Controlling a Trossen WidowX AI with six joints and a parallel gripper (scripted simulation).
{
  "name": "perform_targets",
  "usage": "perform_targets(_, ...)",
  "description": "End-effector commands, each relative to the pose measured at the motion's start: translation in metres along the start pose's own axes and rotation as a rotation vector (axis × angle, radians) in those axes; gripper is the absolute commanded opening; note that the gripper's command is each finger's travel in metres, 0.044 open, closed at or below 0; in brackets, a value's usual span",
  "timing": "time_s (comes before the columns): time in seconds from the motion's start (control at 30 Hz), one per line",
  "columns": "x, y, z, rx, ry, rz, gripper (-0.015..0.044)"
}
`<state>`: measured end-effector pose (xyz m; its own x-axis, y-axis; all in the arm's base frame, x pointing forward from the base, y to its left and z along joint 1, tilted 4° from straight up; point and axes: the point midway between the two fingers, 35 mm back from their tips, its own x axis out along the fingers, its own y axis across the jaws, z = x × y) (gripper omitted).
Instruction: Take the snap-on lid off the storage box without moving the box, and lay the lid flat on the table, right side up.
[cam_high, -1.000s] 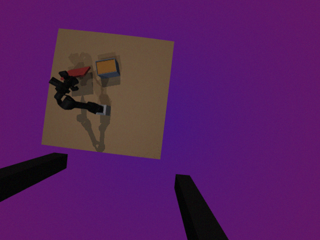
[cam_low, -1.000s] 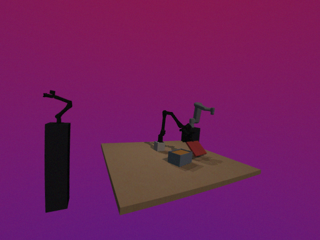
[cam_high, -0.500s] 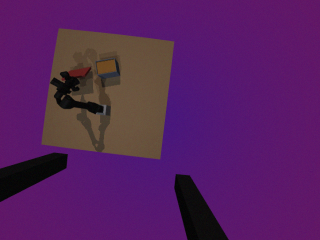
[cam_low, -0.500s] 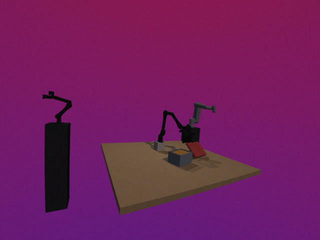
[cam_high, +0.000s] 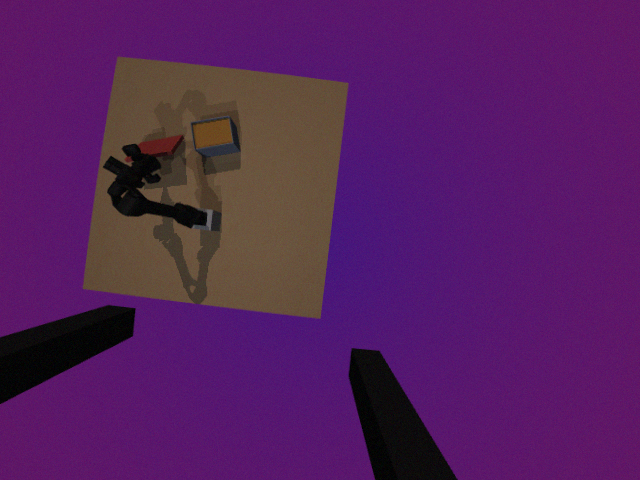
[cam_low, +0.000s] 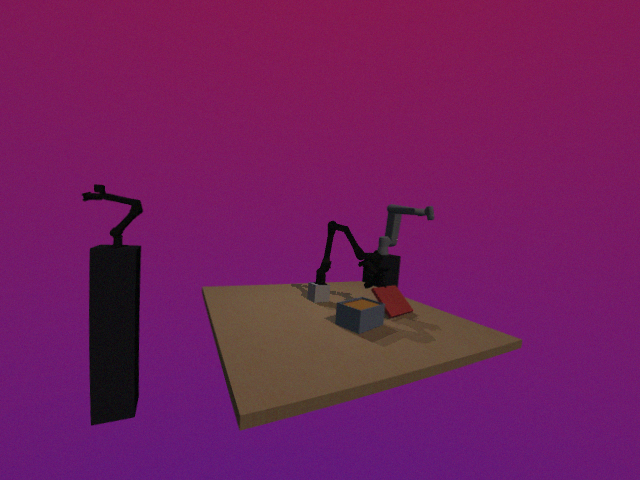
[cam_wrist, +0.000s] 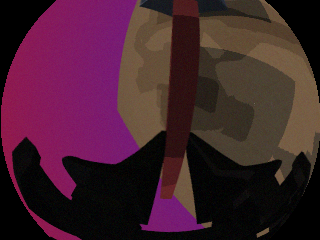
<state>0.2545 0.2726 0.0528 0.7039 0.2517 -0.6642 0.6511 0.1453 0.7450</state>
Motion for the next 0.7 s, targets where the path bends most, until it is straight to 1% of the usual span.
perform_targets(0.0,0.001,0.001,0.0,0.01,-0.003,0.012,0.0)
perform_targets(0.67,0.011,-0.012,0.0,0.01,-0.003,0.012,0.0)
